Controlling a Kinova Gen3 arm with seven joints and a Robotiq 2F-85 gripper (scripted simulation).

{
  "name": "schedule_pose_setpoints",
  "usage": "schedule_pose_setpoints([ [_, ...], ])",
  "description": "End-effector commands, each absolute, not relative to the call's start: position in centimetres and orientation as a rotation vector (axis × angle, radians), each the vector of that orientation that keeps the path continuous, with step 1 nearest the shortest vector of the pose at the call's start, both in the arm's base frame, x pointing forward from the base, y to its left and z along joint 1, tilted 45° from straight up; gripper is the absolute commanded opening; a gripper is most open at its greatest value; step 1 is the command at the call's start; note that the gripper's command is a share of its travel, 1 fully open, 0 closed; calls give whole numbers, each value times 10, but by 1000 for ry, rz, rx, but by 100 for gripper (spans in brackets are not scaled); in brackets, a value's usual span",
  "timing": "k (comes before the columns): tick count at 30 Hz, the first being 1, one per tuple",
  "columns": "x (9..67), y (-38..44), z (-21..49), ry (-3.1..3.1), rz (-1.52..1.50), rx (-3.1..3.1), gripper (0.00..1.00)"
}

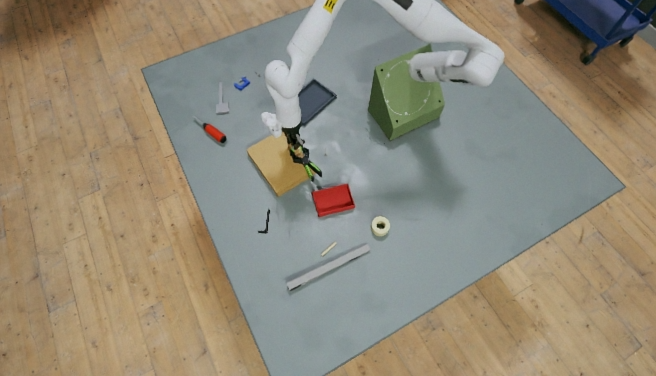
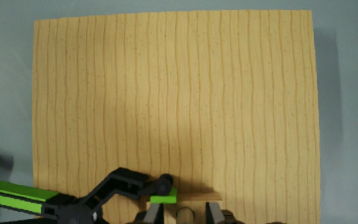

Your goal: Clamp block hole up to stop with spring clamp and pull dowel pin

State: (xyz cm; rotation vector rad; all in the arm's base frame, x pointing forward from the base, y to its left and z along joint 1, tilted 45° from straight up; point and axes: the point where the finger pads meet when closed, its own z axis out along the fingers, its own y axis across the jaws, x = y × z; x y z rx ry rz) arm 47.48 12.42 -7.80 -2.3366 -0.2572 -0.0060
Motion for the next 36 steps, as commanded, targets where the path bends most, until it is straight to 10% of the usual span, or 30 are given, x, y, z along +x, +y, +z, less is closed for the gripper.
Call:
schedule_pose_setpoints([
  [1,476,123,-78,-256,-8,-2338,34],
  [36,476,123,-78,-256,-8,-2338,28],
])
